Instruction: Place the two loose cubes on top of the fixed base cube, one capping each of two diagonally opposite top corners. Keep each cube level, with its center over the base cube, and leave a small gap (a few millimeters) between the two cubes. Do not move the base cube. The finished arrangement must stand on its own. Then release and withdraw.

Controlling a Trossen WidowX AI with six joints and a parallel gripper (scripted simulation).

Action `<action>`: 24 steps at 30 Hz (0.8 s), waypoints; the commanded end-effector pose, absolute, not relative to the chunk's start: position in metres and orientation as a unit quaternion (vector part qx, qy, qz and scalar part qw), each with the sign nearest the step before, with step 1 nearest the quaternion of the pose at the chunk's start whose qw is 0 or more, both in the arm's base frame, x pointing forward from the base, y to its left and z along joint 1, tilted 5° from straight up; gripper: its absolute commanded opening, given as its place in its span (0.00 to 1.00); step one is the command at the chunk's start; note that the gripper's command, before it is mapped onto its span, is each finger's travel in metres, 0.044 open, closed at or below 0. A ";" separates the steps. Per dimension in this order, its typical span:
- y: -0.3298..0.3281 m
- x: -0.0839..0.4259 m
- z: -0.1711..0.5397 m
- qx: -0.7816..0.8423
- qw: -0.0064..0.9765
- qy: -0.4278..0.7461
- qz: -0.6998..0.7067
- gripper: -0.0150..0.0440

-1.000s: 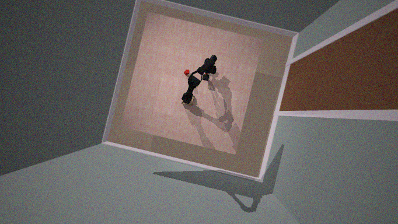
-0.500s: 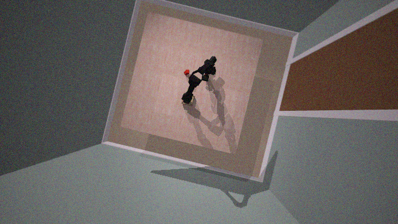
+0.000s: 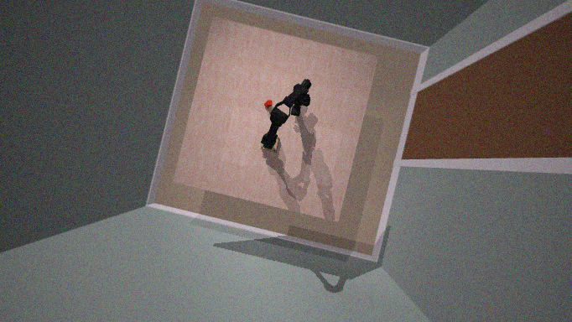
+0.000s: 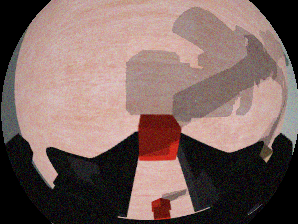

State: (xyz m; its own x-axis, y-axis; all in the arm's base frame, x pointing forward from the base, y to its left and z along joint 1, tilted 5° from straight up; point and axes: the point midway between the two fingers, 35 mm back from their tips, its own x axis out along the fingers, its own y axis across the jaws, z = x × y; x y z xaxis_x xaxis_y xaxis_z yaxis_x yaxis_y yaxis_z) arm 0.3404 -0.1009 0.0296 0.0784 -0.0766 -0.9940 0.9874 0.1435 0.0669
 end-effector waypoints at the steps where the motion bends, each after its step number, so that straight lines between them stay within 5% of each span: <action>1: -0.101 0.343 0.043 0.463 0.576 0.491 -0.462 0.43; 24: -0.098 0.335 0.109 0.469 0.566 0.488 -0.471 0.43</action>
